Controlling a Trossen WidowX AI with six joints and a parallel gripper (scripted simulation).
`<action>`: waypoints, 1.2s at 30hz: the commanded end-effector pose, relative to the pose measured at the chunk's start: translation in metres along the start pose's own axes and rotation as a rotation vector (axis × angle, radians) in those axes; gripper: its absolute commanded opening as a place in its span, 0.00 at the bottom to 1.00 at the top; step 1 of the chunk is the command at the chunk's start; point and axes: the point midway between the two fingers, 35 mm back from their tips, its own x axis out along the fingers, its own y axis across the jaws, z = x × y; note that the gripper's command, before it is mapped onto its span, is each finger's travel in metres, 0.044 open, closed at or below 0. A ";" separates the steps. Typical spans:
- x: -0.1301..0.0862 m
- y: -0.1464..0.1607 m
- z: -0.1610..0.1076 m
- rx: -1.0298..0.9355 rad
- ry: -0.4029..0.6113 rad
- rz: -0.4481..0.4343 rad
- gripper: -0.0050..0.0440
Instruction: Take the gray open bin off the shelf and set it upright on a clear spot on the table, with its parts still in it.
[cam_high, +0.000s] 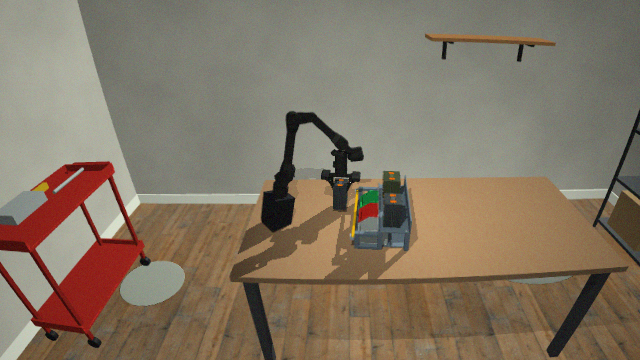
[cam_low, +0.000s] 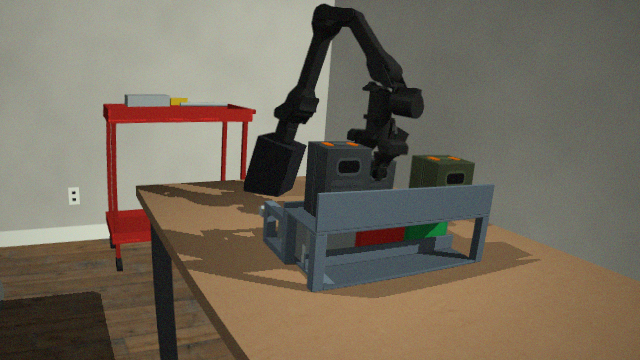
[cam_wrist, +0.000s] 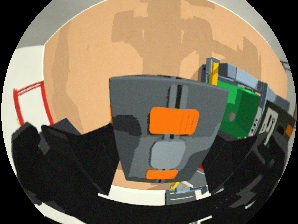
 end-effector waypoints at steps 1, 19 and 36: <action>-0.004 -0.005 0.003 -0.006 -0.017 -0.042 0.10; 0.010 -0.004 0.002 -0.009 -0.020 -0.051 0.10; 0.012 -0.004 0.002 -0.012 -0.020 -0.051 0.97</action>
